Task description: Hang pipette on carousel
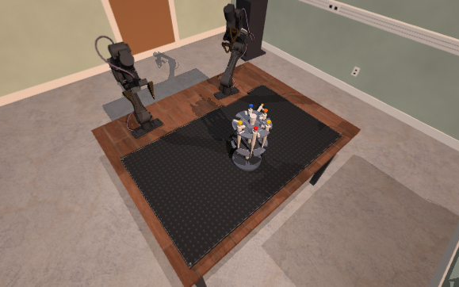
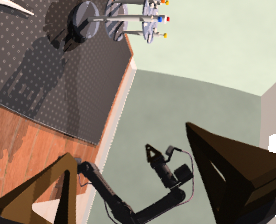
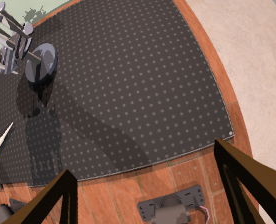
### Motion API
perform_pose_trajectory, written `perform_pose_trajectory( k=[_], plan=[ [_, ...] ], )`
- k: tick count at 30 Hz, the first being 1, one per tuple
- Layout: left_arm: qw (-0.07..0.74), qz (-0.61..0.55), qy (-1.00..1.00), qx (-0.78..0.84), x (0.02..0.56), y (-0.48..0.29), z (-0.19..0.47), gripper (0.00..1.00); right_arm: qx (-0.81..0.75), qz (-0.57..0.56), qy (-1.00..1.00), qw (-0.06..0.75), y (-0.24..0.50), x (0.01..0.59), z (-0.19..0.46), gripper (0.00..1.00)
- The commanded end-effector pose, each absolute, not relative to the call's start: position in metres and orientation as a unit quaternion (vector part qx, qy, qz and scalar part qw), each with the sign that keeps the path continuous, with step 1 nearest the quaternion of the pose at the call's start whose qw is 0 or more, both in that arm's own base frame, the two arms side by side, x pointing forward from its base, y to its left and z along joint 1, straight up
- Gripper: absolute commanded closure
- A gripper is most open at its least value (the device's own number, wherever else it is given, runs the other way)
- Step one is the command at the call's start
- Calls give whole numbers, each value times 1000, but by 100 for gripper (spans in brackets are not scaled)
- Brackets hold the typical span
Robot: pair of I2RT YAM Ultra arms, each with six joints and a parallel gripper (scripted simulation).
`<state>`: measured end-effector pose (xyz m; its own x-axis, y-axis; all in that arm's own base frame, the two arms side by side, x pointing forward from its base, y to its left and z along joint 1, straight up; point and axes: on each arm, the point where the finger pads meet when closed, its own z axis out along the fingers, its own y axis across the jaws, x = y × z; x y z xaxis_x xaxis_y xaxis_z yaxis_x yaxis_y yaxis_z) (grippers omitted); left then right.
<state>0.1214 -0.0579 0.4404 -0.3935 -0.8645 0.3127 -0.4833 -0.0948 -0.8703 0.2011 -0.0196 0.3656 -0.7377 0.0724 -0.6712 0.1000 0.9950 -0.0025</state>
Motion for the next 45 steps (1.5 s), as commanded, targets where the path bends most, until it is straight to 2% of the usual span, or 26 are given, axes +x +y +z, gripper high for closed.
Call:
perform_pose_trajectory(
  k=[1, 14, 16, 28, 45],
  plan=[
    [44, -529, 674, -514, 122, -55, 438, 0, 85, -30, 934, 346, -37, 198, 365, 0],
    [44, -529, 674, -514, 122, -55, 438, 0, 286, -105, 893, 331, -119, 162, 365, 0],
    [44, -529, 674, -514, 122, -55, 438, 0, 259, -86, 911, 309, -126, 173, 345, 0],
    [44, -529, 674, -514, 122, -55, 438, 0, 101, -25, 943, 317, -126, 235, 305, 0],
    [44, -529, 674, -514, 122, -55, 438, 0, -138, 64, 914, 375, -112, 298, 243, 0]
  ],
)
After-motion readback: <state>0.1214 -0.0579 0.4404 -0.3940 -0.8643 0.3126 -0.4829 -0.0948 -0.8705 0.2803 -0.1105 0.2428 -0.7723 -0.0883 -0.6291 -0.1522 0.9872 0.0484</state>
